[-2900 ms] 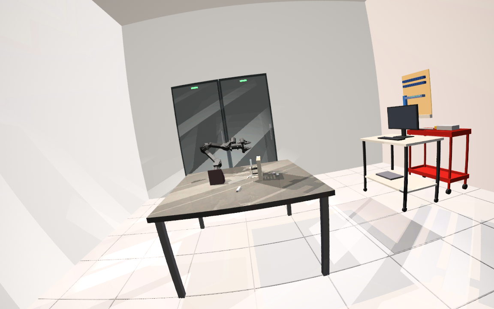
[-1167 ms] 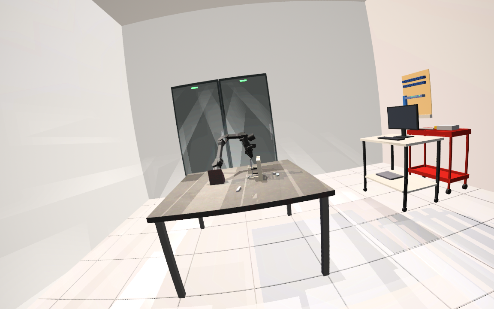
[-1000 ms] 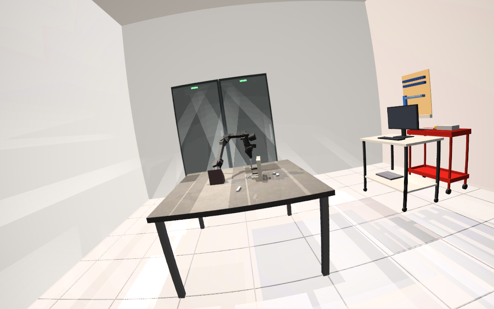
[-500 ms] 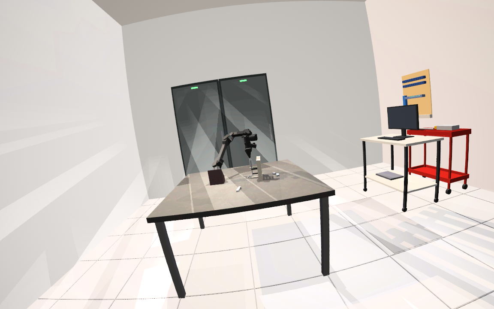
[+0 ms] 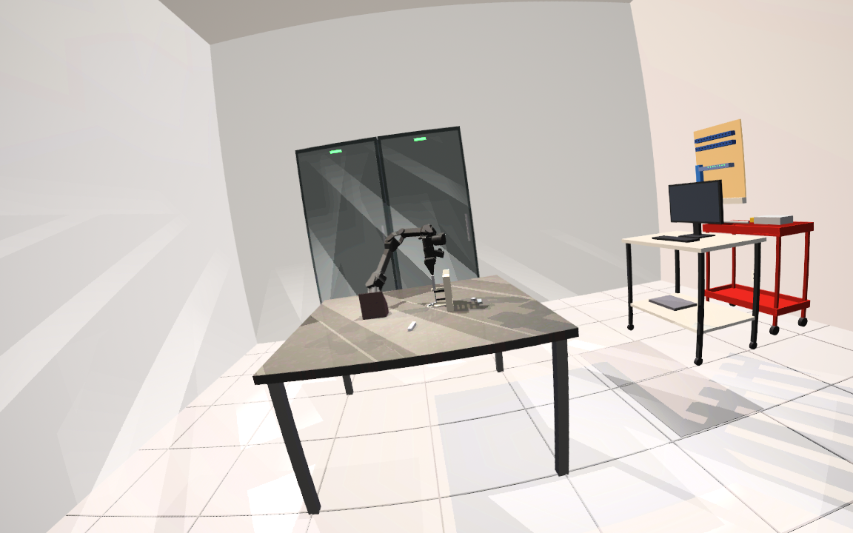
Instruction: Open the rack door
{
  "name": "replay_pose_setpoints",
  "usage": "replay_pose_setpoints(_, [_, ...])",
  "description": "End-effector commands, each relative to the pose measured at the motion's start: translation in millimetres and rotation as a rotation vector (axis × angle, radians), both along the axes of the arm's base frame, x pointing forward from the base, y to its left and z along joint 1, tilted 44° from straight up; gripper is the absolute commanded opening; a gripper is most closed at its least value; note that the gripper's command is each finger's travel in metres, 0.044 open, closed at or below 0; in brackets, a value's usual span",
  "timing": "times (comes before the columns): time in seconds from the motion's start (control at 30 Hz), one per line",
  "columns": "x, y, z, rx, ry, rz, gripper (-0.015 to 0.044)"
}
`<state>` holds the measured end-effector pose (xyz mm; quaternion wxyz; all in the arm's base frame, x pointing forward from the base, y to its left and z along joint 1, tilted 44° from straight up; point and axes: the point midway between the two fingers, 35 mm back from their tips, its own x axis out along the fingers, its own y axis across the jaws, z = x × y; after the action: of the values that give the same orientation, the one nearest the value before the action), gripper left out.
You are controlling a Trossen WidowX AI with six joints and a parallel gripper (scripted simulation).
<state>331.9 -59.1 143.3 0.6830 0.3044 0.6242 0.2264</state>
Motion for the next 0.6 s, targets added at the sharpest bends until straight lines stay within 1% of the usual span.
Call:
replay_pose_setpoints(0.0, [0.3,6.3,-6.3,0.007,0.008,-0.002,0.0281])
replay_pose_setpoints(0.57, [3.1,25.8,-25.8,0.002,0.018,0.004,0.0281])
